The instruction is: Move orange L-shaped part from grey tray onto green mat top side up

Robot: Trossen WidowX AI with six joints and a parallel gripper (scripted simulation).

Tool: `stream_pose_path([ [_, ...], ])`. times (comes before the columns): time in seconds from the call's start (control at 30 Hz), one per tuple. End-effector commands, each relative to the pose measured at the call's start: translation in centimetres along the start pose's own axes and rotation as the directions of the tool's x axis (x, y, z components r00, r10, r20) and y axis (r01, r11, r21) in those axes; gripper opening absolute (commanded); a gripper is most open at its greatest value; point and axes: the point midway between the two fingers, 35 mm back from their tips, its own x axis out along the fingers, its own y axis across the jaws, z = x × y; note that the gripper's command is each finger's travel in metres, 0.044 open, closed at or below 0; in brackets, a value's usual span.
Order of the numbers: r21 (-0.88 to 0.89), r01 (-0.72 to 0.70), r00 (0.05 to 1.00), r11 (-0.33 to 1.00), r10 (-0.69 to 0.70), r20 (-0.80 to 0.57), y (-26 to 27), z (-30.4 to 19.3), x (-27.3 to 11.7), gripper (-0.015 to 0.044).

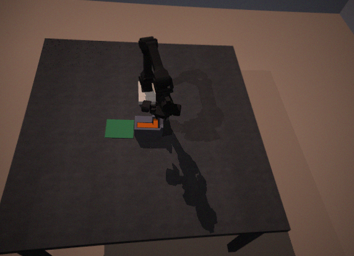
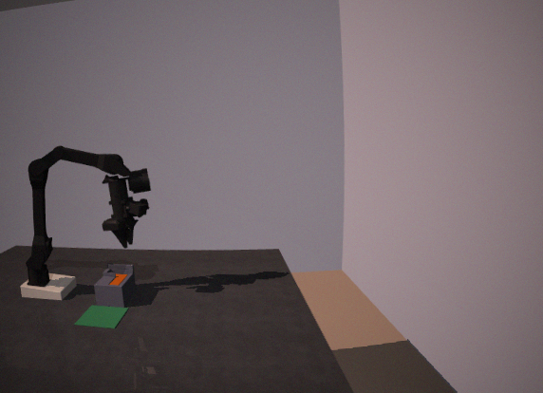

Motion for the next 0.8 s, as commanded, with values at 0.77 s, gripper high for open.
stream_pose_path([
  [0.77,-0.157,0.046,0.992,0.986,-0.064,-0.113,-0.2,-4.1,8.0,0.018],
])
